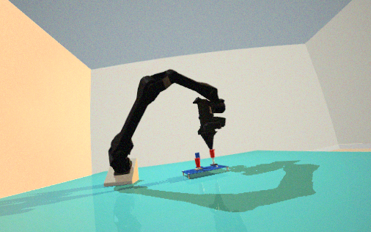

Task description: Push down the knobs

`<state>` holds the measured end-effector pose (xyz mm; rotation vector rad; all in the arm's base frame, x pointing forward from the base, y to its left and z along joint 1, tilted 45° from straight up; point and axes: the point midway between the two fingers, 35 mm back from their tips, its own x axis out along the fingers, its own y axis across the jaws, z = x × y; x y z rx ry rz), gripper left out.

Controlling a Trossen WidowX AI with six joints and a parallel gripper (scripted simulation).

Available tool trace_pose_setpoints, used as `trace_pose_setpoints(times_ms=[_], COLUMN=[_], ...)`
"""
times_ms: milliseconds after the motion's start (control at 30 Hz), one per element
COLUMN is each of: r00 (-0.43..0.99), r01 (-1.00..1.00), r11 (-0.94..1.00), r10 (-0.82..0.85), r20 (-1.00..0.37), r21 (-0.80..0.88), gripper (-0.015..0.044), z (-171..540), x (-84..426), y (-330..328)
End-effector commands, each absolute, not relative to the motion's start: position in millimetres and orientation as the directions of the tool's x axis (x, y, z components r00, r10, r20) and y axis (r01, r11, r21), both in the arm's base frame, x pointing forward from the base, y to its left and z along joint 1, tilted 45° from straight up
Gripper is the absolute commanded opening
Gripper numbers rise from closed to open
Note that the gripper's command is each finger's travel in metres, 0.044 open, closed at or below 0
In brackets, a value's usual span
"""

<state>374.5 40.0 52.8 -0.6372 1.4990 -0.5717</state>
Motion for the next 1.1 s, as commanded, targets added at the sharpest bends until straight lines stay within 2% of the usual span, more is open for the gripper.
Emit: trace_pose_setpoints(times_ms=[0, 1067], r00=[0.009, 0.009], r01=[-0.043, -0.043], r11=[0.715, 0.715], r10=[-0.698, -0.698], r20=[-0.716, -0.716], r21=[-0.697, -0.698], gripper=[0.0, 0.0], z=[53.7, 48.1], x=[375.2, 375.2], y=[39.3, 33.8])
